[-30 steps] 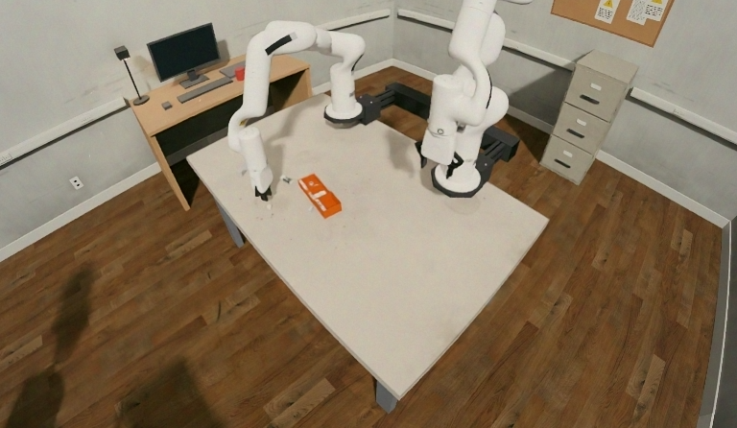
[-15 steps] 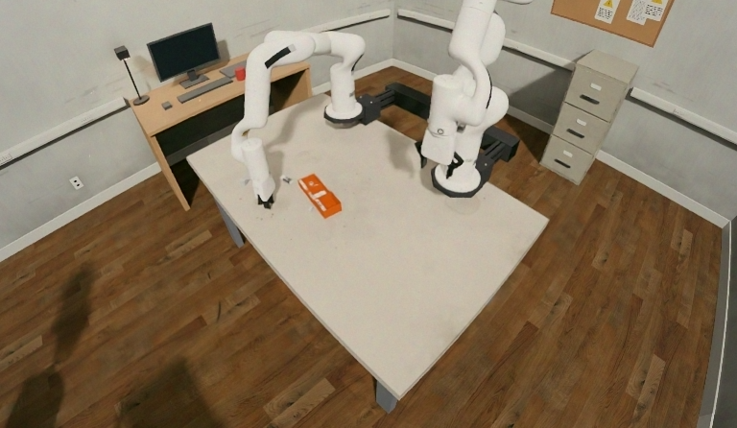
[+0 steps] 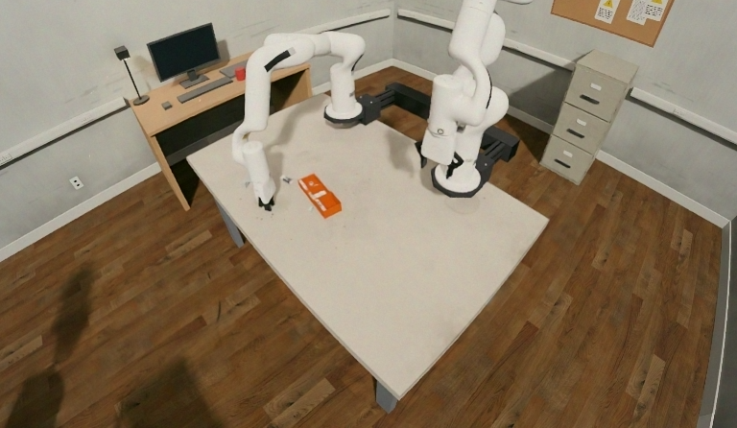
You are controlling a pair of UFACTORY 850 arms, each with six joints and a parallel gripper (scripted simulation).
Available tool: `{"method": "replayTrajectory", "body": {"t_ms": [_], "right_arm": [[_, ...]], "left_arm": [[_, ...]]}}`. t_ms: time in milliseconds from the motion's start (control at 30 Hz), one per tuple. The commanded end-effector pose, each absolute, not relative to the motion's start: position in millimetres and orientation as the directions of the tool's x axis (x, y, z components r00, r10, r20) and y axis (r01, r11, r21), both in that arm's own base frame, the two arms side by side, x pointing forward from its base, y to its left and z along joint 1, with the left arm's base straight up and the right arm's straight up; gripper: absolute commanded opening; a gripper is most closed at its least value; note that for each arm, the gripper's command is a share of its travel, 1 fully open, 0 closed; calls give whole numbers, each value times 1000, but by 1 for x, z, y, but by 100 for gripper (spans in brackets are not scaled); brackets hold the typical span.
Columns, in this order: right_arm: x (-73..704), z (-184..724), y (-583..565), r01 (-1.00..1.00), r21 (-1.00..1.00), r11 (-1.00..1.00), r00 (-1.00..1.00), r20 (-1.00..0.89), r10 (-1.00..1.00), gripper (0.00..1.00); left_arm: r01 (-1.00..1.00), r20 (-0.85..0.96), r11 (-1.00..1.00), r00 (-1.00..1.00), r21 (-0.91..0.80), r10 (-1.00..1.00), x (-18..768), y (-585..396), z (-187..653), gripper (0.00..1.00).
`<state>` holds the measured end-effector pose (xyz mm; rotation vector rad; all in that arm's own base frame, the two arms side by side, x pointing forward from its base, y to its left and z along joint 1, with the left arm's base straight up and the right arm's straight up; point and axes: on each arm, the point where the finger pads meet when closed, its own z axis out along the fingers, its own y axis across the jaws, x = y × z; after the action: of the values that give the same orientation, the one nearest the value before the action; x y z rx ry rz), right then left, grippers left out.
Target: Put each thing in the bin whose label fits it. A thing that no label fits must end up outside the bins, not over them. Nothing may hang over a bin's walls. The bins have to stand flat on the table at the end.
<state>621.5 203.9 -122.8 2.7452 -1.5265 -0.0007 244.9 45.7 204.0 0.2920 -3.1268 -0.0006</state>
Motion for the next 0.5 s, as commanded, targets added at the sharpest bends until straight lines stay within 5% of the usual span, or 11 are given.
{"method": "replayTrajectory", "body": {"t_ms": [0, 267, 300, 467], "right_arm": [[623, -122, 204, -849, -2, -528, 528, 1, -849, 32], [623, -122, 204, -849, -2, -528, 528, 1, -849, 32], [623, -122, 204, -849, -2, -528, 528, 1, -849, 11], [623, -122, 204, -849, -2, -528, 528, 1, -849, 11]], "left_arm": [[-185, 0, 983, -983, 1, -185, 246, 46, 204, 100], [-185, 0, 983, -983, 1, -185, 246, 46, 204, 100], [-185, 0, 983, -983, 1, -185, 246, 46, 204, 100], [-185, 0, 983, -983, 1, -185, 246, 46, 204, 100]]}}
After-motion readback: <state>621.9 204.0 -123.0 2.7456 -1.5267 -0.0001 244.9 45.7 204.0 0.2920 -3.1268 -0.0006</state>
